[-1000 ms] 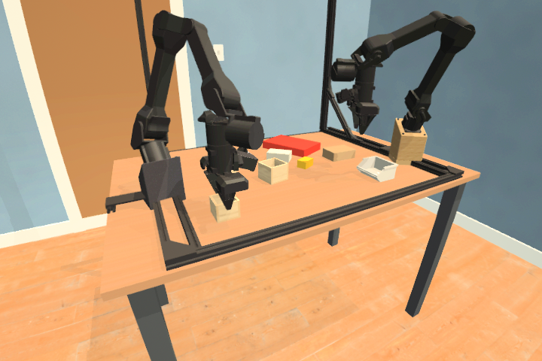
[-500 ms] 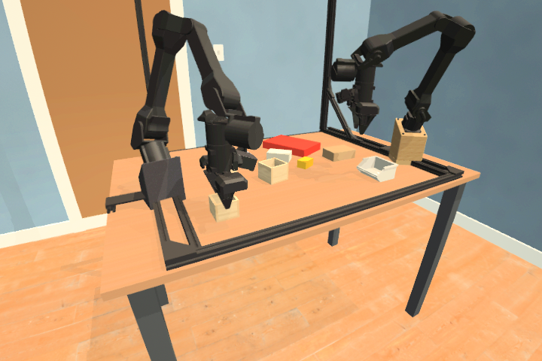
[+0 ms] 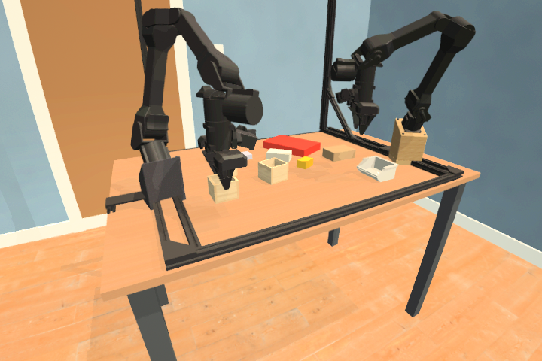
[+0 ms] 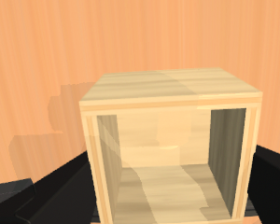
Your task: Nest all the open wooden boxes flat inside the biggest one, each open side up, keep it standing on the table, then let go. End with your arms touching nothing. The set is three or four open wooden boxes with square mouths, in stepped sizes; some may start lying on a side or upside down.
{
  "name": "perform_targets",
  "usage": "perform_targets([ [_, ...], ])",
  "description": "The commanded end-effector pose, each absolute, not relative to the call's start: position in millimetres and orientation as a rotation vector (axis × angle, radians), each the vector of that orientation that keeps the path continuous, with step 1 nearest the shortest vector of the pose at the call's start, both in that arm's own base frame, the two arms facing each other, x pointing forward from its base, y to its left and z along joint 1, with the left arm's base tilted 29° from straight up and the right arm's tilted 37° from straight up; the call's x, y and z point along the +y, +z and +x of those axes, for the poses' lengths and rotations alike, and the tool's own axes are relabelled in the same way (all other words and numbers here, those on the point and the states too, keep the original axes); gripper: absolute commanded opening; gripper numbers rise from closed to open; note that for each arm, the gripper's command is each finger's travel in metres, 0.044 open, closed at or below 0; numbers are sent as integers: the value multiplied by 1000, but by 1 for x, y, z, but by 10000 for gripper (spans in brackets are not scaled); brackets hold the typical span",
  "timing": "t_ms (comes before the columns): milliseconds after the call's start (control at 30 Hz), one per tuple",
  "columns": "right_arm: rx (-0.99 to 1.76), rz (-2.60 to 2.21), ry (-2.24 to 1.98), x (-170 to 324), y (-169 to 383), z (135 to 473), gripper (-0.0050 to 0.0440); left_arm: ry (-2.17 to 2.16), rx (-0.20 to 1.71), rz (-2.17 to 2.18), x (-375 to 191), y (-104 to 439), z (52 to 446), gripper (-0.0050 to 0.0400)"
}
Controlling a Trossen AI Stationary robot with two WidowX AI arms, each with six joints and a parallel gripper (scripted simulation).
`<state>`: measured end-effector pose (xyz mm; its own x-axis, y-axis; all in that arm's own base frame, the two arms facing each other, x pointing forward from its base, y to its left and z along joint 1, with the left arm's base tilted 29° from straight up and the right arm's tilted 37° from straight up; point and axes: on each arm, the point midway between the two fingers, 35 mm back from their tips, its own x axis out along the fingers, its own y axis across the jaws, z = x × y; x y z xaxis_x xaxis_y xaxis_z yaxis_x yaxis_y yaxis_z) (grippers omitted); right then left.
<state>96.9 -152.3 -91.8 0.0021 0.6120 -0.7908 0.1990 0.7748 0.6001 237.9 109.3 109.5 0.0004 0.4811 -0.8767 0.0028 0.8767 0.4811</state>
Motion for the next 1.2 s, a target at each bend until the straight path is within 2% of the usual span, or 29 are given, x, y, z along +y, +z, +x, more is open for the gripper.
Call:
perform_targets([
  [0, 1569, 661, 362, -157, -87, 97, 0, 390, 1535, 390, 109, 109, 238, 400],
  [233, 1581, 706, 333, -154, -89, 100, 0, 390, 1535, 390, 109, 109, 238, 400],
  [1167, 1695, 1241, -312, -167, -74, 160, 0, 390, 1535, 390, 109, 109, 238, 400],
])
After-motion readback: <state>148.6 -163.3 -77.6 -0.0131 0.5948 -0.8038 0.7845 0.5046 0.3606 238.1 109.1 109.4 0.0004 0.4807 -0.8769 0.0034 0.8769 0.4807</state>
